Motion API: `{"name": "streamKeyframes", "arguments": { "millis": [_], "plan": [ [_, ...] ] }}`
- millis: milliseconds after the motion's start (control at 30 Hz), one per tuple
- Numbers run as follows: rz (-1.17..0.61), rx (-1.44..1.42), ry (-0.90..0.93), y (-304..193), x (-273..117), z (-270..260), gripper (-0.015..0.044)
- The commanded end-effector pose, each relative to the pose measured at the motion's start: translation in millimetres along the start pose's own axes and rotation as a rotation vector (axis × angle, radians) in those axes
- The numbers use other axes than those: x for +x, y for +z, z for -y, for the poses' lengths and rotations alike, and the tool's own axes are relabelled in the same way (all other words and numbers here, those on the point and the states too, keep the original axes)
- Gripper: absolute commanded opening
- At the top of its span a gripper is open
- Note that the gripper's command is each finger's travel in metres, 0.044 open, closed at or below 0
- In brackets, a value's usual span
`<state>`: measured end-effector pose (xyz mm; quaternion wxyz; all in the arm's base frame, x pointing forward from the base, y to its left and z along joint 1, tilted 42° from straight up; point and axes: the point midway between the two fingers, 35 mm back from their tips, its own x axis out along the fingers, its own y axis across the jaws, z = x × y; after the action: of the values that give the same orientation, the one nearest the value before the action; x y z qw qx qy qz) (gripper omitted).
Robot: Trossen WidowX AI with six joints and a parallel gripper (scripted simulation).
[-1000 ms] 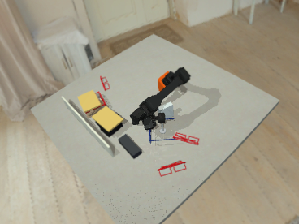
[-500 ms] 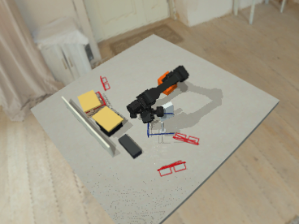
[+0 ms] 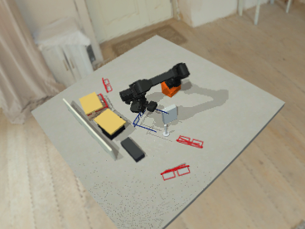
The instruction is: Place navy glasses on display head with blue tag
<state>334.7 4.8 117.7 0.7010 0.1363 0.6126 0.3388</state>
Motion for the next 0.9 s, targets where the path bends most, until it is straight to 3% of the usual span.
{"name": "streamKeyframes", "arguments": {
  "millis": [0,467,867],
  "plan": [
    [-0.011,0.143,-0.001,-24,3,22,0.0],
    [-0.017,0.578,0.023,-103,10,67,0.0],
    [-0.017,0.584,0.022,-103,16,68,0.0]
  ]
}}
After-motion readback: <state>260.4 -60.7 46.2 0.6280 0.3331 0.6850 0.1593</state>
